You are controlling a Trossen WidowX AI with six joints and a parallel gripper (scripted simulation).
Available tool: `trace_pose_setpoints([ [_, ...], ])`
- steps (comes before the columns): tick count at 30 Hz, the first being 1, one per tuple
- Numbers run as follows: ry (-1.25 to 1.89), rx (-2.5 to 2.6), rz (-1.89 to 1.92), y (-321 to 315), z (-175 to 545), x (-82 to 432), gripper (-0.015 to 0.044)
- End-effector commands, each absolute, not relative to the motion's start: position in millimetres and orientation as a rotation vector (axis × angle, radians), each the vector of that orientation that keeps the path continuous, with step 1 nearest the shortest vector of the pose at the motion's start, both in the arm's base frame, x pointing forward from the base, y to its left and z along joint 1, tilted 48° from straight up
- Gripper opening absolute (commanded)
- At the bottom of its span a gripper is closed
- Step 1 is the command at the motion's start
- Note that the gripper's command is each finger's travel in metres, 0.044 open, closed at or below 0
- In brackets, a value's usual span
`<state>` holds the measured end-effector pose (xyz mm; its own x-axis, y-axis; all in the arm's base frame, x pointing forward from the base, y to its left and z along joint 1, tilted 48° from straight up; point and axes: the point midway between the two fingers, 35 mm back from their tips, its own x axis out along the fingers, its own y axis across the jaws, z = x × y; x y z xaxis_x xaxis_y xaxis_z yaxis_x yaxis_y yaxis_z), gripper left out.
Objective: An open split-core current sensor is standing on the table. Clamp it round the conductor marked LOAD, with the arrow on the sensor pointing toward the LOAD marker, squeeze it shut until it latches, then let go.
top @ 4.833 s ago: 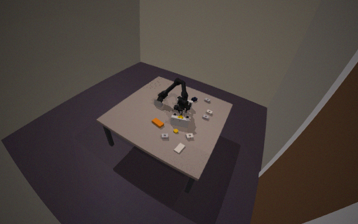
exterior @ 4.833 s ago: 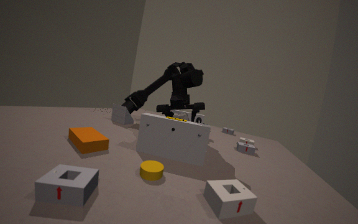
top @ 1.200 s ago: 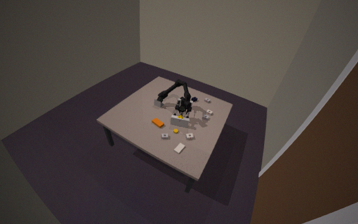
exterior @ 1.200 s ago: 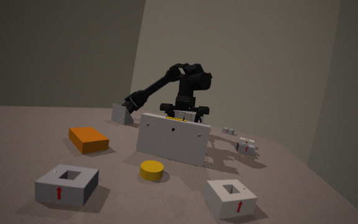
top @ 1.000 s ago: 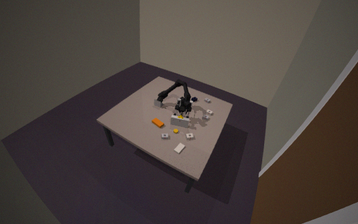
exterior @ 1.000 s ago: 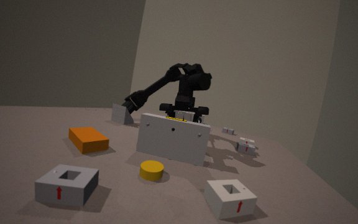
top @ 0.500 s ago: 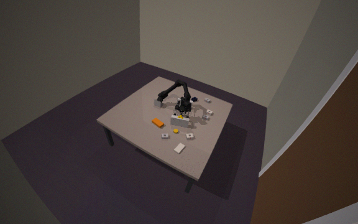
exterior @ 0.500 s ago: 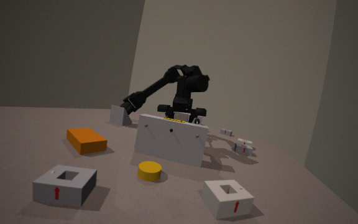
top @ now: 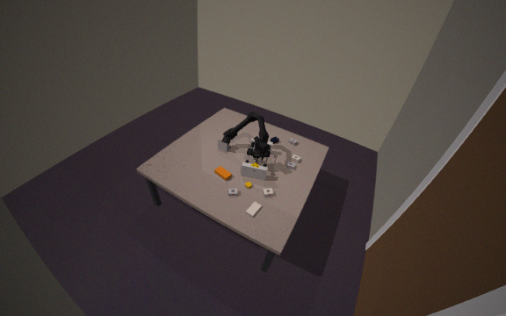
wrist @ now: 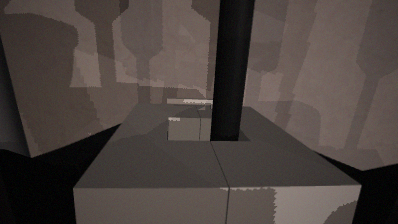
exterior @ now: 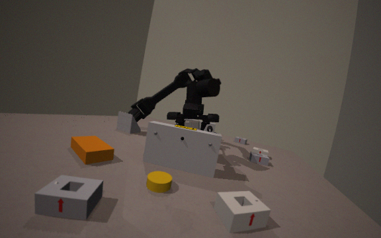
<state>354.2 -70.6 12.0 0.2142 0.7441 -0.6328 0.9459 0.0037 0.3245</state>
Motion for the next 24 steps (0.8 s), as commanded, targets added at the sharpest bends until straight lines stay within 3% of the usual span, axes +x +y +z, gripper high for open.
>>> trace_pose_setpoints([
  [1,1.574,1.777,-0.362,-71.5,12.4,355.0,0.0000],
  [24,1.740,1.644,-0.451,-69.9,10.0,349.6,0.0000],
])
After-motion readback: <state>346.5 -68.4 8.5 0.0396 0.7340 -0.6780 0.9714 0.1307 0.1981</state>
